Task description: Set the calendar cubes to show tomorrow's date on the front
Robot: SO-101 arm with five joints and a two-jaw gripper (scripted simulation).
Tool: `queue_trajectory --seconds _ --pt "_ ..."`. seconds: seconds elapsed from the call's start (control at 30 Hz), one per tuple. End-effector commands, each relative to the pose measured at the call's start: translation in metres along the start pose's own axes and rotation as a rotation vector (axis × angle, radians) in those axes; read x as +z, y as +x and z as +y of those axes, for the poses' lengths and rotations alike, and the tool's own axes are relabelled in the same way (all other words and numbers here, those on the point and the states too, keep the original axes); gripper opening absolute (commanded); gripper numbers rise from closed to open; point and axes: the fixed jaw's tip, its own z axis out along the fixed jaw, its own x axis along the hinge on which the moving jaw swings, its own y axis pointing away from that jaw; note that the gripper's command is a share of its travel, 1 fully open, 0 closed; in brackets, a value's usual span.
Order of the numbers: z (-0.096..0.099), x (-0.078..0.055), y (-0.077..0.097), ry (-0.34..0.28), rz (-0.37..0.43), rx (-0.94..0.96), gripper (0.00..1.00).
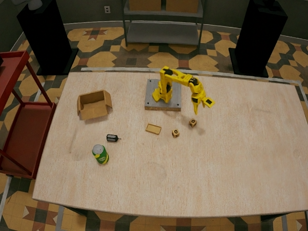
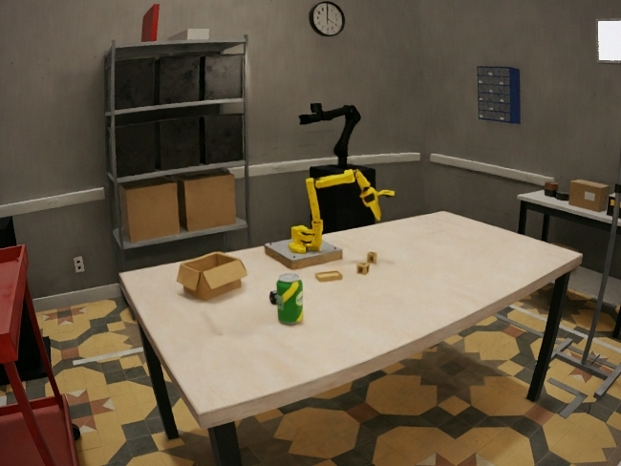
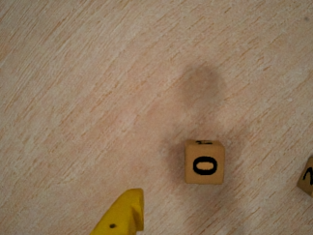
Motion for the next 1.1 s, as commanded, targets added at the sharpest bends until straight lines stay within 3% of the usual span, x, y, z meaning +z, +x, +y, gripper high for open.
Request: queue_trajectory --seconds 0.0,0.43,0.73,0.8,1.07 --pt "0.004 0.001 -0.003 -0.008 -0.008 0.019 0.35" --pt "0.004 0.007 0.0 -0.004 0.021 0.022 0.35" --pt "-0.001 0.046 0.027 0.038 0.238 0.021 0.35" --pt "-0.001 0.046 0.027 0.038 0.238 0.021 0.35" --pt "-0.007 0.077 0.06 0.077 0.441 0.02 0.35"
